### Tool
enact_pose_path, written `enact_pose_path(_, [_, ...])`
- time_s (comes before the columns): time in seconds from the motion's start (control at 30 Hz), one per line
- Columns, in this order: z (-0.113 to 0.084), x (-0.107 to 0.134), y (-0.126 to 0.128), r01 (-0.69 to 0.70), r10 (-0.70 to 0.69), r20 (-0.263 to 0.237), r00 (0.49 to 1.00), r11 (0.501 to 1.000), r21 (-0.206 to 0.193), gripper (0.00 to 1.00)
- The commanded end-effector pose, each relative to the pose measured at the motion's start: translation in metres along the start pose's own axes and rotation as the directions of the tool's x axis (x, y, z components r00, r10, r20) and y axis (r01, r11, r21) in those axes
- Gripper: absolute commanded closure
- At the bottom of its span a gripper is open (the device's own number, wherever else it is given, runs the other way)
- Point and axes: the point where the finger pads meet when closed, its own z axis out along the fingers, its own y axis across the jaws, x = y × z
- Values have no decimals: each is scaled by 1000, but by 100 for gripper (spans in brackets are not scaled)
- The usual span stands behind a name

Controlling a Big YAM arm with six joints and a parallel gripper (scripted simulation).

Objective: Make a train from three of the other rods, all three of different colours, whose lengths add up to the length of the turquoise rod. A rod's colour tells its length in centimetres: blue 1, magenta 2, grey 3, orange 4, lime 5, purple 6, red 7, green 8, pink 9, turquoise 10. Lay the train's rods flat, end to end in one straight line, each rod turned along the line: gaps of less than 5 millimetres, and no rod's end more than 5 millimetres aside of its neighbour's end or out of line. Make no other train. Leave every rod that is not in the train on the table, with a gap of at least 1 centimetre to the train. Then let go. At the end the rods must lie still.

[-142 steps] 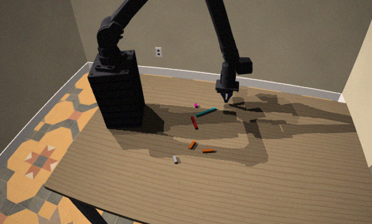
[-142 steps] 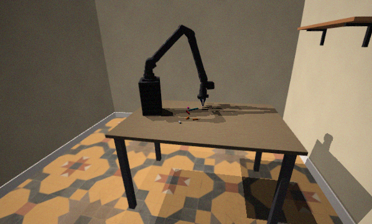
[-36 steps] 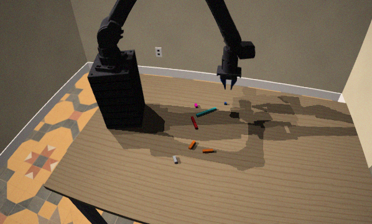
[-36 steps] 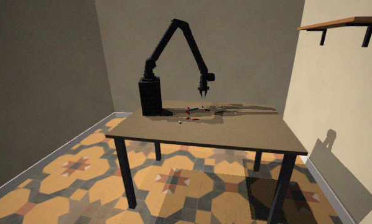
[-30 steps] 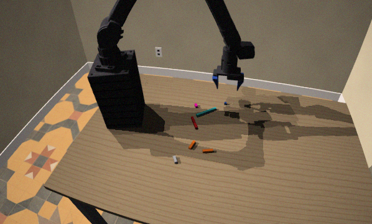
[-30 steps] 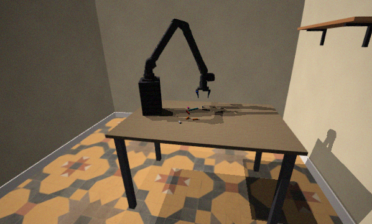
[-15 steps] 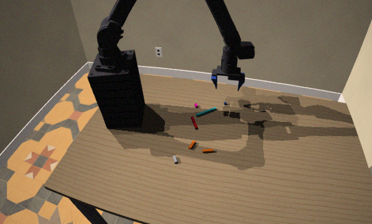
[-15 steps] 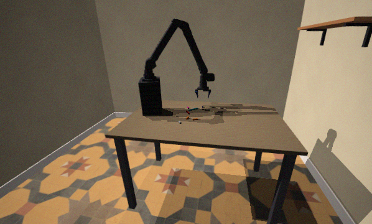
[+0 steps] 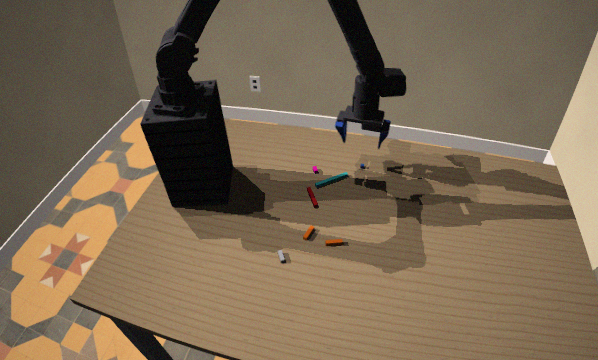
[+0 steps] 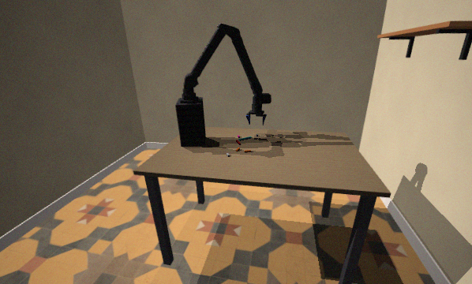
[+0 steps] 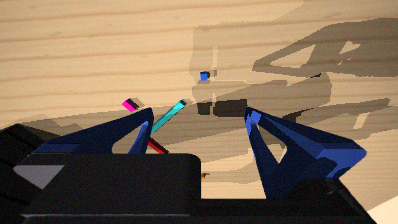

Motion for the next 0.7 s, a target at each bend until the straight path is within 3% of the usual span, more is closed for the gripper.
enact_pose_path(0.0, [-14, -9, -8, -112, 111, 29, 993, 993, 42, 0])
enact_pose_path(0.37, [-11, -5, 2, -321, 319, 37, 947, 947, 35, 0])
enact_pose_path(0.67, [-9, -2, 11, -504, 503, 45, 863, 863, 28, 0])
